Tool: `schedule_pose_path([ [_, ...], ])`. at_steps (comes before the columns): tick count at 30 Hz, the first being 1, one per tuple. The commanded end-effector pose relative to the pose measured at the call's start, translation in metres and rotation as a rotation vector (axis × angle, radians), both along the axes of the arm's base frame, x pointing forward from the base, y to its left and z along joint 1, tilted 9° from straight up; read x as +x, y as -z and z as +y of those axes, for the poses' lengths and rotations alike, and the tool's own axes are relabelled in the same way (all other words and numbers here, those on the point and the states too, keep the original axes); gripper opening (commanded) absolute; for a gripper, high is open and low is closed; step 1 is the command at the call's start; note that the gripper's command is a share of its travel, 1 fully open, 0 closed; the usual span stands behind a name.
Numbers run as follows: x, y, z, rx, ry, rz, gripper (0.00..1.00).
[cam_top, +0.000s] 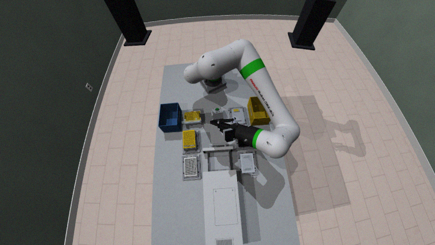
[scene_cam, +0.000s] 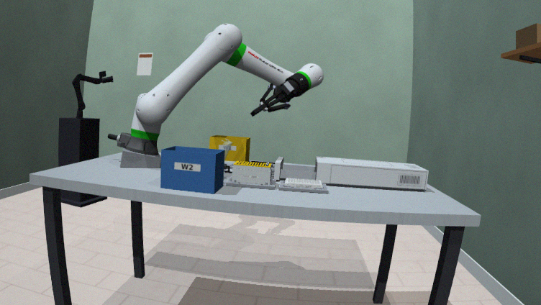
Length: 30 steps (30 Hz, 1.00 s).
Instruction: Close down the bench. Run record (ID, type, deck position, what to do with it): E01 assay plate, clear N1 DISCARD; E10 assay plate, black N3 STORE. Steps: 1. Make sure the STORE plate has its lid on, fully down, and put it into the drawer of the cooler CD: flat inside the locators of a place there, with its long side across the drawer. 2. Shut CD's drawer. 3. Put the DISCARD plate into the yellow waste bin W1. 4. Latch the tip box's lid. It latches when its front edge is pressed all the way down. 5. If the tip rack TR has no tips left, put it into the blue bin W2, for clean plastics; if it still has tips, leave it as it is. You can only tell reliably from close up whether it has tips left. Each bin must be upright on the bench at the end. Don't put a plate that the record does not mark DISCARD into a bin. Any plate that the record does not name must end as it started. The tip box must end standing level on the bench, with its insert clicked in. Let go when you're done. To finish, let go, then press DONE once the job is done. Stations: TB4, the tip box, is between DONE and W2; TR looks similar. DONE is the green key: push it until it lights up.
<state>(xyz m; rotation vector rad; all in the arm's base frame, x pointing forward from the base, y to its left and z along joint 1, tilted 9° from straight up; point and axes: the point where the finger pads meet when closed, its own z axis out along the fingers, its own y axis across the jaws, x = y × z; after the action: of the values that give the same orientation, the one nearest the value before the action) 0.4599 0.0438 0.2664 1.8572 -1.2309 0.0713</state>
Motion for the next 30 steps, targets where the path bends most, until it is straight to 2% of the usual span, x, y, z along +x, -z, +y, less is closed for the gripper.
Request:
schedule_pose_path([
  [1,-0.004,0.003,-0.008,0.118,-0.070,0.038,0.10],
  [9,-0.009,0.008,-0.015,0.333,-0.218,0.092,0.10],
  [11,-0.009,0.008,-0.015,0.333,-0.218,0.092,0.10],
  [26,-0.021,0.015,-0.019,0.684,-0.571,0.118,0.10],
  [28,-0.021,0.015,-0.019,0.684,-0.571,0.118,0.10],
  [30,-0.024,0.016,-0.018,0.723,-0.625,0.114,0.10],
])
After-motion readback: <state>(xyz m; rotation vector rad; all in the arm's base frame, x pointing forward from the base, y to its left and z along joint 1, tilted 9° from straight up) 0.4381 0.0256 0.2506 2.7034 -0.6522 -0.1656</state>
